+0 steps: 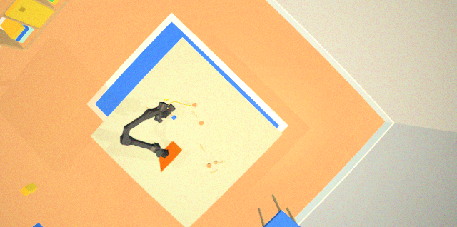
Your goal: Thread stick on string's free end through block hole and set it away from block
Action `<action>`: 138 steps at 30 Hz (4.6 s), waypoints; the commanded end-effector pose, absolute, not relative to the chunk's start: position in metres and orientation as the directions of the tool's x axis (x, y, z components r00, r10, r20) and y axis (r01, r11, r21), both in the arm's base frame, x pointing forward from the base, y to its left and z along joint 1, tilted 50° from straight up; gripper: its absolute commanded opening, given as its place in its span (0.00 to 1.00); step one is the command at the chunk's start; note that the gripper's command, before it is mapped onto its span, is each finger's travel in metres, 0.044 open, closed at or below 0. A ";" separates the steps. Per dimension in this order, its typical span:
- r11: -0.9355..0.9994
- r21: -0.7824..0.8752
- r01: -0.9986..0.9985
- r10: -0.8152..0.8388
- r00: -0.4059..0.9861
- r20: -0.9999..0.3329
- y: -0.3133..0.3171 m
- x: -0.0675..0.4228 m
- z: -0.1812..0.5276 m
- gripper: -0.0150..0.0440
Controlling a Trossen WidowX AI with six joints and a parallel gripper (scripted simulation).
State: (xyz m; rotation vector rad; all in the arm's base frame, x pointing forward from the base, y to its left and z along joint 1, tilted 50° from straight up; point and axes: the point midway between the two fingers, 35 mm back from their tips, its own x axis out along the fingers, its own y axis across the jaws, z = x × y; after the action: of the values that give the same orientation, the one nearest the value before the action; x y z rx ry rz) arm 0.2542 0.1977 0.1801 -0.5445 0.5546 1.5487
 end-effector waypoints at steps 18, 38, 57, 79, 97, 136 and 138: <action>-0.045 0.023 -0.999 0.766 -0.049 -0.641 0.181 0.254 0.157 0.25; -0.041 0.023 -0.999 0.761 -0.046 -0.648 0.119 0.259 0.204 0.46; -0.042 0.029 -0.999 0.759 -0.051 -0.649 0.085 0.259 0.152 0.46; -0.041 0.027 -0.999 0.756 -0.049 -0.653 0.111 0.260 0.129 0.46; -0.042 0.027 -0.999 0.759 -0.049 -0.649 0.134 0.257 0.111 0.46; -0.040 0.022 -0.999 0.779 -0.045 -0.625 0.137 0.255 0.096 0.25; -0.039 0.021 -0.999 0.779 -0.043 -0.626 0.136 0.255 0.094 0.25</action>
State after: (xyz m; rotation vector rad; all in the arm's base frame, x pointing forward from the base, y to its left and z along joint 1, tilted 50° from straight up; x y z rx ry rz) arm 0.2554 0.1377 0.0992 -0.5335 0.5358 1.5467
